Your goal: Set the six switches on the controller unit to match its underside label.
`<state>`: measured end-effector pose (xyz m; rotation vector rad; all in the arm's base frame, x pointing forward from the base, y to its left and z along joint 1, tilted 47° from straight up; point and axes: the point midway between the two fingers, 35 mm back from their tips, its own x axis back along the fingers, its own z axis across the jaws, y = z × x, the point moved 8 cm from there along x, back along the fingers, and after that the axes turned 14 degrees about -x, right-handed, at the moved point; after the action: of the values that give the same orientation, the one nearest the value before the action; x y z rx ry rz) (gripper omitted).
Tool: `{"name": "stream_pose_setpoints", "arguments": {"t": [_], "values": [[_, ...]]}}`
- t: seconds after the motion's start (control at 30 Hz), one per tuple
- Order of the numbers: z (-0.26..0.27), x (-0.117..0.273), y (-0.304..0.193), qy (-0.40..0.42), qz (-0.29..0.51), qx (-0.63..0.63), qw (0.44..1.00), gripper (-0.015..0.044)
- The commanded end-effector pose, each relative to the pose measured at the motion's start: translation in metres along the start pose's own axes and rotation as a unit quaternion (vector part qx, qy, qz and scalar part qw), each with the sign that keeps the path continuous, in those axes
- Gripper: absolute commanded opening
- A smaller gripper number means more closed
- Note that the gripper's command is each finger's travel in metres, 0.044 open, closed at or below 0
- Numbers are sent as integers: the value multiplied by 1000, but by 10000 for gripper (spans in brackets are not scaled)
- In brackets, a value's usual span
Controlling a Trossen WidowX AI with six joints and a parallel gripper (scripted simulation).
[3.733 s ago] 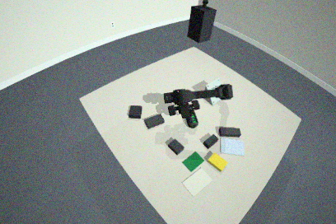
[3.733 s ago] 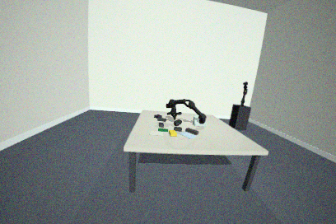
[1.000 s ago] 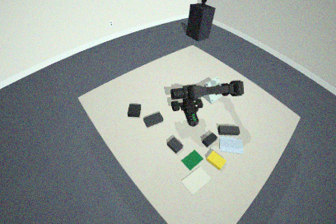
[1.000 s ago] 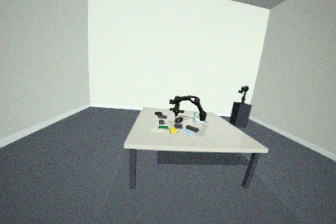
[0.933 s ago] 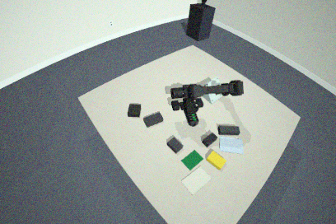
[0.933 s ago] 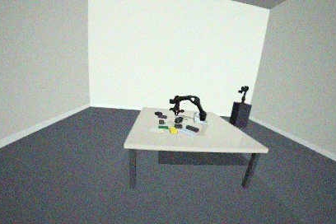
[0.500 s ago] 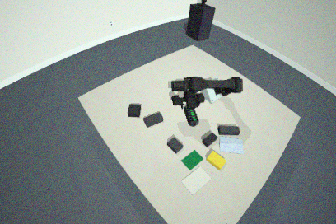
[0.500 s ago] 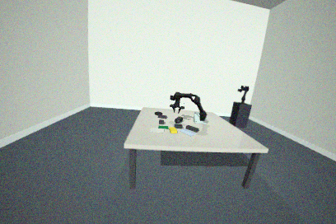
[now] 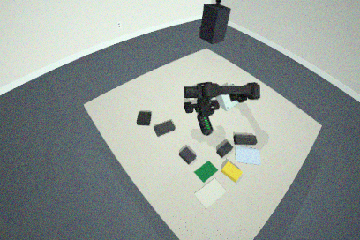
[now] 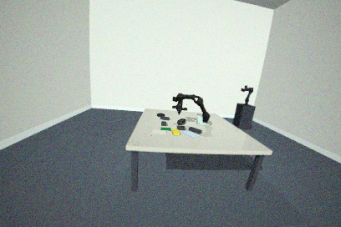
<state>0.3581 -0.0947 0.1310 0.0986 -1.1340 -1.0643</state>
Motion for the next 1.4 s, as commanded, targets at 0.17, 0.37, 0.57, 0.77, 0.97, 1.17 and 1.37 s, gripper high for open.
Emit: {"name": "stream_pose_setpoints", "arguments": {"t": [0.17,0.37,0.57,0.77,0.97,1.17,1.37], "values": [[0,0,0,0,0,0,1000,184],[0,0,0,0,0,0,1000,341],[0,0,0,0,0,0,1000,440],[12,66,-4,-54,-20,-44,997,282],[14,76,-5,-62,-23,-50,997,125],[14,76,-5,-62,-23,-50,997,0],[14,76,-5,-62,-23,-50,997,0]]}}
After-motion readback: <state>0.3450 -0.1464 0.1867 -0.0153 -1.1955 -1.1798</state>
